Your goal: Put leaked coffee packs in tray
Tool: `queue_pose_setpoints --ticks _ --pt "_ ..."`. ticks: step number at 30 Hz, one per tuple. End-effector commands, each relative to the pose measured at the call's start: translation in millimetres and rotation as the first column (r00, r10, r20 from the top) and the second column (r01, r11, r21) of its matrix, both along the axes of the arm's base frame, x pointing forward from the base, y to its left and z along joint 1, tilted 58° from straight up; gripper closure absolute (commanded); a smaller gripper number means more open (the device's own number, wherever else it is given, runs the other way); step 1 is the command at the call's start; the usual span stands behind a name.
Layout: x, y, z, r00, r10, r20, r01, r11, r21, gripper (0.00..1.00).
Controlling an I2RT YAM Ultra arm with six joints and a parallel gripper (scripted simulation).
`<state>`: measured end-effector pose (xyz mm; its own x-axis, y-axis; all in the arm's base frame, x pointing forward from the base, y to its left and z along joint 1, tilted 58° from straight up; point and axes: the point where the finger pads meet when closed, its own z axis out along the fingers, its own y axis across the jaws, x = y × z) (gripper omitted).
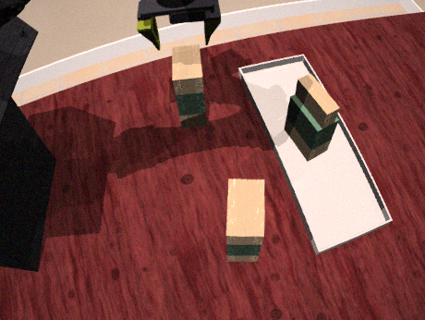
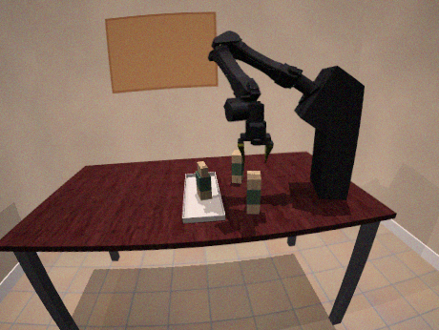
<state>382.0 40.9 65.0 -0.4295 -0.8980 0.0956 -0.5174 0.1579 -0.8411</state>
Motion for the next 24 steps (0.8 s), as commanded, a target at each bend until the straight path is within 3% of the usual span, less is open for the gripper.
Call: queue_pose_setpoints --ticks 1,9,24 --pt "18.4 1.5 -0.5 1.0 0.014 0.023 -0.014 1.0 0.013 0.24" --pt "34.6 -7.1 -12.1 1.0 0.014 0.023 -0.015 1.0 0.012 0.24" --pt "35.5 1.3 -3.1 0.998 0.034 0.044 -0.035 0.999 0.019 0.24"
